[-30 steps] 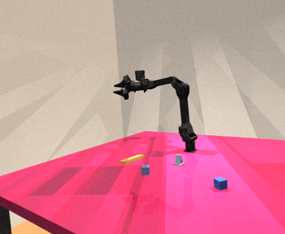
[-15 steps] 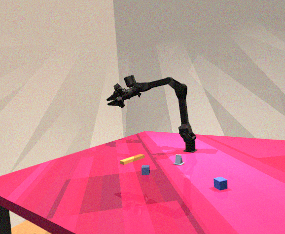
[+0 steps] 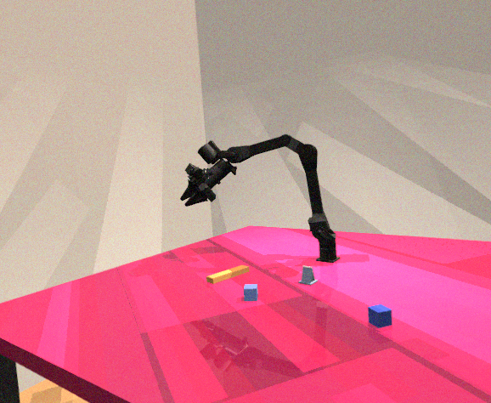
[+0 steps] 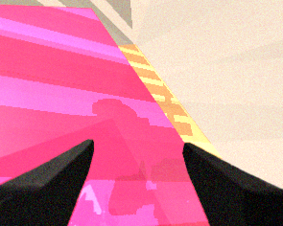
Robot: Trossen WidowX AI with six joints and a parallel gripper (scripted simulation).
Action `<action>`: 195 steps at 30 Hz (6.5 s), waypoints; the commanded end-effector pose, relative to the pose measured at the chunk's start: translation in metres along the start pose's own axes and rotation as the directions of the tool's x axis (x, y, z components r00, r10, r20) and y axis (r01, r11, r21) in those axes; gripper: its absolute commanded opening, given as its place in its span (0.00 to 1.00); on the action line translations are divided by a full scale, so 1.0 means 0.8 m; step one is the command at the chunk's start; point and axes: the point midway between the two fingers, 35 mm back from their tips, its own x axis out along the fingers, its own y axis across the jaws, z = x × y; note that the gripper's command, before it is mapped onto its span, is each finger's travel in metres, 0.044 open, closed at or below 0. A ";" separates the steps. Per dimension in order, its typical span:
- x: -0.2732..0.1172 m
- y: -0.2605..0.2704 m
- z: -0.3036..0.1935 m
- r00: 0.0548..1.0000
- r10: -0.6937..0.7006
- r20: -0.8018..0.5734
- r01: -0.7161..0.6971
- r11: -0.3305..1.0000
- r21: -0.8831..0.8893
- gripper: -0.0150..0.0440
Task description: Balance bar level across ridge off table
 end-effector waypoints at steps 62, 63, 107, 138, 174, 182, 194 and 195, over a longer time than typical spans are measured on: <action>0.023 0.308 -0.181 0.599 0.236 -0.765 -0.418 0.907 -0.047 0.79; 0.024 0.309 -0.182 0.599 0.236 -0.765 -0.418 0.907 -0.047 0.79; 0.040 0.316 -0.202 0.598 0.241 -0.764 -0.425 0.904 -0.047 0.41; -0.012 0.293 -0.130 0.599 0.238 -0.765 -0.420 0.906 -0.047 0.25; -0.089 0.383 -0.118 0.596 0.243 -0.766 -0.447 0.892 -0.065 0.25; -0.114 0.412 -0.127 0.594 0.245 -0.766 -0.458 0.886 -0.072 0.25; -0.155 0.451 -0.146 0.592 0.247 -0.767 -0.475 0.876 -0.084 0.25; -0.159 0.454 -0.148 0.591 0.247 -0.768 -0.476 0.875 -0.085 0.25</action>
